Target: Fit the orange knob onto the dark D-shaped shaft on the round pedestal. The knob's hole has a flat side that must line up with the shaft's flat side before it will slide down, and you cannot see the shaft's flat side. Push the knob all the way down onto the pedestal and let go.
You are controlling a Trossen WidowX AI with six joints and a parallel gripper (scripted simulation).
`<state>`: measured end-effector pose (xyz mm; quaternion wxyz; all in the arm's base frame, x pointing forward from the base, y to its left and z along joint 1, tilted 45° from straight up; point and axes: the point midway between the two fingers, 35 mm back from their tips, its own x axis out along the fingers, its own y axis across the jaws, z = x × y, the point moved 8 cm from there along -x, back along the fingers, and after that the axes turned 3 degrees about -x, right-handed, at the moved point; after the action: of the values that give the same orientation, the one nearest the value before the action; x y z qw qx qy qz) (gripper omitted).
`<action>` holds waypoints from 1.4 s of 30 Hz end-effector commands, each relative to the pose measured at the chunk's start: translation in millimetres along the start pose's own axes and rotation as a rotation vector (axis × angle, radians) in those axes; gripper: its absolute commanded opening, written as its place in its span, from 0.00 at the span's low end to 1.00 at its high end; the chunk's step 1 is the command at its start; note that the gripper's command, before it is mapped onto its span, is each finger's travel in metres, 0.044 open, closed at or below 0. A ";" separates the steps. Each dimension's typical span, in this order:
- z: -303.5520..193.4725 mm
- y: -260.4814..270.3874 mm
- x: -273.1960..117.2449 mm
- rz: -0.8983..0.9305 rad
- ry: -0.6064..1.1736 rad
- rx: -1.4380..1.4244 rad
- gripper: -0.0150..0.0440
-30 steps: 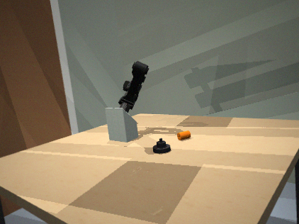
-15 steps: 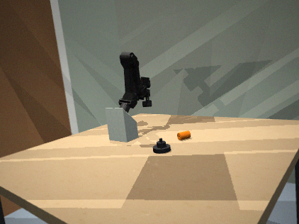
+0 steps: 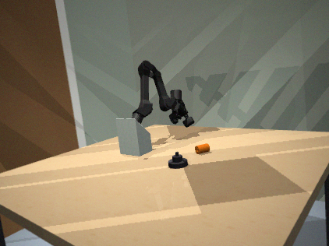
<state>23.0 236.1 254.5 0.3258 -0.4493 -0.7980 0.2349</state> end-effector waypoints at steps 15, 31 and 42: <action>-102.4 137.2 -145.5 0.437 0.050 -0.348 1.00; -96.2 159.9 -337.1 0.653 0.040 -0.533 1.00; -117.1 179.7 -353.2 0.660 0.286 0.050 1.00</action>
<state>327.9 23.6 103.8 0.2430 -0.7344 -0.6016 0.1992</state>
